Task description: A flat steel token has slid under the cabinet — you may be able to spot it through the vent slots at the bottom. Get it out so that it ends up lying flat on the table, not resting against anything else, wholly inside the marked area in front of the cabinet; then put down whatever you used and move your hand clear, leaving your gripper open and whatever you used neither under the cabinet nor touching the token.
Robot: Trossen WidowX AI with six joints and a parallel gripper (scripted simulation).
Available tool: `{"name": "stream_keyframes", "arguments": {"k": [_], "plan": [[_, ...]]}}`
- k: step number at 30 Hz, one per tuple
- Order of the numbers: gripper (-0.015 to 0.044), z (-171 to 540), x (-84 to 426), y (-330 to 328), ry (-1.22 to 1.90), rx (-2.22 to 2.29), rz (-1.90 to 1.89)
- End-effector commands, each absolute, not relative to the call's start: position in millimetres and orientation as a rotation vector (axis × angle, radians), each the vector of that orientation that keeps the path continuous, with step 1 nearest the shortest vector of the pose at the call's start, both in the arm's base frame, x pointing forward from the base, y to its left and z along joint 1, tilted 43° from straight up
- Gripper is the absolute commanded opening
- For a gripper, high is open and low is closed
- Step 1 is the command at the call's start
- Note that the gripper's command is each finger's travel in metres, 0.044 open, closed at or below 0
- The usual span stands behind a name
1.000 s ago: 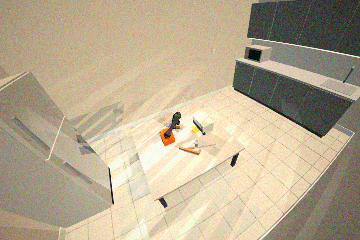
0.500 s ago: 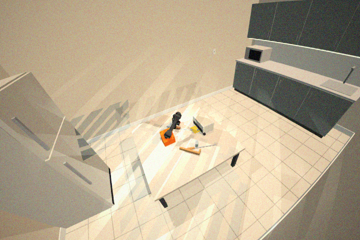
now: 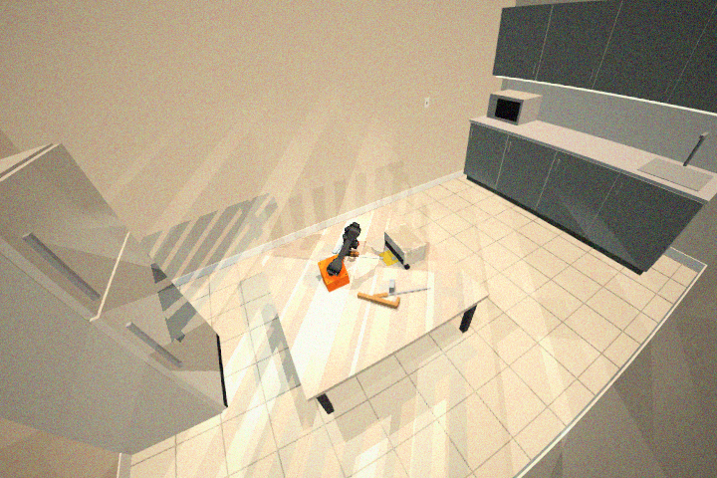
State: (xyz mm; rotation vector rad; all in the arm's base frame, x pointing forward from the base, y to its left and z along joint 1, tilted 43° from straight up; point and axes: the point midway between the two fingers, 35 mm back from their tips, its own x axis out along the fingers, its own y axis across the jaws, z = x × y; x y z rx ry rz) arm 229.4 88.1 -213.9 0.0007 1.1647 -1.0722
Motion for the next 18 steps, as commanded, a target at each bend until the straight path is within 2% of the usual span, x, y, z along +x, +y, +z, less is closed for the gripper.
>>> {"name": "stream_keyframes", "arguments": {"k": [1,18], "plan": [[0.0,-215.4,232.6,93.0,1.158,0.008,-1.068],[0.0,-222.9,238.7,101.5,1.154,0.015,-1.073]]}}
